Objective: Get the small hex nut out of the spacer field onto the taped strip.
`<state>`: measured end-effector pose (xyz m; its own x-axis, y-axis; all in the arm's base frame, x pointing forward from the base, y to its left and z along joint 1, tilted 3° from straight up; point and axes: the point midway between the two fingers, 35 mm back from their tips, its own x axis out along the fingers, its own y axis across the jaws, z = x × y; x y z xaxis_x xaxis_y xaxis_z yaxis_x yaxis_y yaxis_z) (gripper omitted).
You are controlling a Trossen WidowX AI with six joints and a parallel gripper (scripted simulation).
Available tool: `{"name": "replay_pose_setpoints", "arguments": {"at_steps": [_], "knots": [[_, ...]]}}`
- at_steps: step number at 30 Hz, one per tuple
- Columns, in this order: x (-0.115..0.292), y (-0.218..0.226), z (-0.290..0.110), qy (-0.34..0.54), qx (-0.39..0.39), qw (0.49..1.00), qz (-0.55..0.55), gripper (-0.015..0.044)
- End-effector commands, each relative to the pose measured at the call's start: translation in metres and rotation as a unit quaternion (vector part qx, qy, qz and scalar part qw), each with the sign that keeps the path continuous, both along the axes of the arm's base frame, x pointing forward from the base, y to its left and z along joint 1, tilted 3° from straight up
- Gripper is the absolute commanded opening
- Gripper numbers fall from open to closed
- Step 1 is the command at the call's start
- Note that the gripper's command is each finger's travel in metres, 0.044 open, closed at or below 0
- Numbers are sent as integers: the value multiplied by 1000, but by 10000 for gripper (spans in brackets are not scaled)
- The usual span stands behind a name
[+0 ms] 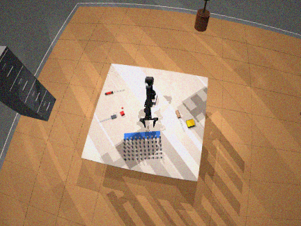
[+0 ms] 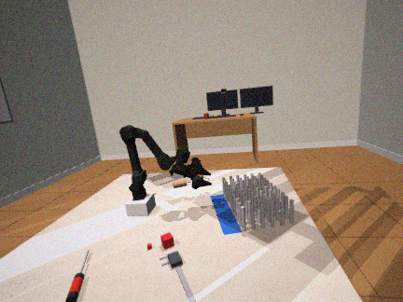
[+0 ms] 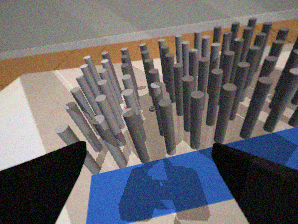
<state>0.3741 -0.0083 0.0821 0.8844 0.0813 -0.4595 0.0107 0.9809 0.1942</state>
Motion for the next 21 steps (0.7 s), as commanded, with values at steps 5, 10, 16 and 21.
{"name": "replay_pose_setpoints", "arguments": {"at_steps": [5, 10, 16, 21], "knots": [[1, 1, 2, -4, -1, 1000, 3, 440], [1, 1, 2, -4, -1, 1000, 3, 440], [0, 72, -3, 26, -166, 971, 168, 440], [-19, 145, -8, 30, -351, 866, 354, 440]]}}
